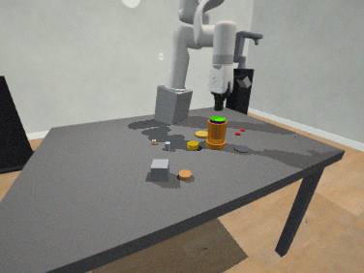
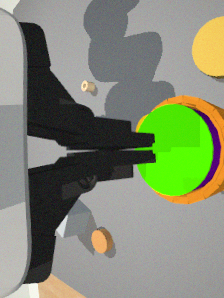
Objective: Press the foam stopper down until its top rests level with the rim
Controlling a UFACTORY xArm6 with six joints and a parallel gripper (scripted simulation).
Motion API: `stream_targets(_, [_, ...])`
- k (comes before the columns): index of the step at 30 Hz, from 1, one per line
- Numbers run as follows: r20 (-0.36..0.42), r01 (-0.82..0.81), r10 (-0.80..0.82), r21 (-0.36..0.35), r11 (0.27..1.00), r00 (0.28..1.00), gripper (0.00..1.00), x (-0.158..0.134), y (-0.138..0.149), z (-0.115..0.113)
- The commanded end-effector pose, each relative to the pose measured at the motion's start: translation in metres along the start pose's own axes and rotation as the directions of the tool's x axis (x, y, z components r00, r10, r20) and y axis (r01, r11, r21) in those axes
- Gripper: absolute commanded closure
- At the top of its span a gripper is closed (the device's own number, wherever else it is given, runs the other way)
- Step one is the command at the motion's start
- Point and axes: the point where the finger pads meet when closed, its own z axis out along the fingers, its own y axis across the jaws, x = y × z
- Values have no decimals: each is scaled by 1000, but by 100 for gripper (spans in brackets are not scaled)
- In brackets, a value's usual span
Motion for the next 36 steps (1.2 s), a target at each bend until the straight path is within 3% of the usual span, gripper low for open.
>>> stream_targets(1, [0,0,0,-3,1000,1000,100,0,1,-1])
stream_targets(27, [0,0,0,-3,1000,1000,100,0,1,5])
stream_targets(36, [0,0,0,-3,1000,1000,100,0,1,21])
